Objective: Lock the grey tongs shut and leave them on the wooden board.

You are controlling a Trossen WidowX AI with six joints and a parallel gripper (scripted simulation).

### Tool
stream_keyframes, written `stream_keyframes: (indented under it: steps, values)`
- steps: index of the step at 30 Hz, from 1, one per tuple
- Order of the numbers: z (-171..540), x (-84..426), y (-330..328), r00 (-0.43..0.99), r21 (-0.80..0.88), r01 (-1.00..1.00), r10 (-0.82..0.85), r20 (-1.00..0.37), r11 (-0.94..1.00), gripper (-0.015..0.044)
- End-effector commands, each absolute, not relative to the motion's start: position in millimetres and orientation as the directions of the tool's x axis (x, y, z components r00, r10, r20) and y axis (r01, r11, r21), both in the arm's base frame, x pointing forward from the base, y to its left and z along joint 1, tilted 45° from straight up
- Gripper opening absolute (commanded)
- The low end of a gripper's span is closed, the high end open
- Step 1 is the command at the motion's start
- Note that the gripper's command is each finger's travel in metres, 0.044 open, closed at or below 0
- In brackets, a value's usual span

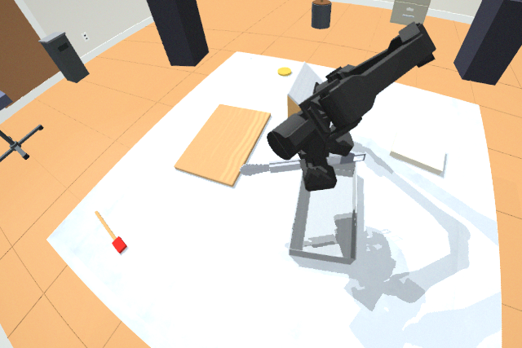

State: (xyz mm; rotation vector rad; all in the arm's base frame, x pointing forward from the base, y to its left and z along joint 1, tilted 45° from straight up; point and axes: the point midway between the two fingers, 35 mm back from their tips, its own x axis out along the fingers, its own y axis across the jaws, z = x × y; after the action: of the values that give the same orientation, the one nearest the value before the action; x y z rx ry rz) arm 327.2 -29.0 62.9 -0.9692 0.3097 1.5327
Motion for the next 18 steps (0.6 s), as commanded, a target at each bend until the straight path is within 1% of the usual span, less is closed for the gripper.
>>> stream_keyframes:
  steps: [1, 18]
  values:
    - [44, 330, -51, 0.088, -0.361, -0.894, 0.683, -0.725, -0.267, -0.0150]
    - [-31, 318, -126, 0.084, -0.484, -0.771, 0.686, -0.723, -0.415, -0.0150]
